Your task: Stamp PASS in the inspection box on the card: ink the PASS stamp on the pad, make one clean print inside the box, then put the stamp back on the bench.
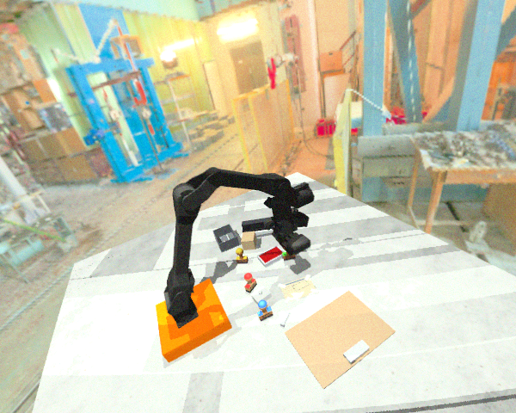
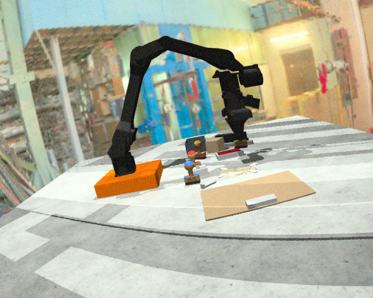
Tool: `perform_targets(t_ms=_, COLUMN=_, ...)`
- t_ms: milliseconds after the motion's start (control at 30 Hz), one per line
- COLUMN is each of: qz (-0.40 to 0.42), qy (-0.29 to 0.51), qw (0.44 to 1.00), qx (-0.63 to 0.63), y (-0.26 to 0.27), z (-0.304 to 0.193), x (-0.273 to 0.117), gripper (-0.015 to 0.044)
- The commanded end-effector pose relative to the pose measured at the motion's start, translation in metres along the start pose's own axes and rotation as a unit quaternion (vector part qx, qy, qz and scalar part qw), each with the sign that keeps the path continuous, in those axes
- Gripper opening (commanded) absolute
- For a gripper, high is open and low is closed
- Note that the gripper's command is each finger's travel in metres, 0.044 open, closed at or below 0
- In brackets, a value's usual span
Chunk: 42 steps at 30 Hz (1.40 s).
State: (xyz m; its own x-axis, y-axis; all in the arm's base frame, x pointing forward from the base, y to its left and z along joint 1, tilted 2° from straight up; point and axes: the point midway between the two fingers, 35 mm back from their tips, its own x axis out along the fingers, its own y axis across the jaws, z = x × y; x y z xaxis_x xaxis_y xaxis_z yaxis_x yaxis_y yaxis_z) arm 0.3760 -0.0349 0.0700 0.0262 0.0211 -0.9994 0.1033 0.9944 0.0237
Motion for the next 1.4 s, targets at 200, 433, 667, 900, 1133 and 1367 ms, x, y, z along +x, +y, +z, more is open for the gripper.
perform_targets(t_ms=200, qz=-0.002, qy=-0.002, qw=1.0, qx=0.0, y=0.0, z=0.001, x=-0.006, gripper=0.0)
perform_targets(t_ms=433, qz=-0.002, qy=-0.002, qw=1.0, qx=0.0, y=0.0, z=0.001, x=-0.01, gripper=0.0)
perform_targets(t_ms=667, qz=-0.002, qy=-0.002, qw=1.0, qx=0.0, y=0.0, z=0.001, x=-0.013, gripper=0.0)
perform_targets(t_ms=900, qz=-0.002, qy=-0.002, qw=1.0, qx=0.0, y=0.0, z=0.0, x=-0.017, gripper=0.0)
perform_targets(t_ms=1133, qz=-0.003, qy=-0.002, qw=1.0, qx=0.0, y=0.0, z=0.0, x=-0.02, gripper=0.0)
perform_targets(t_ms=1367, qz=-0.003, qy=-0.002, qw=1.0, qx=0.0, y=0.0, z=0.0, x=-0.024, gripper=0.0)
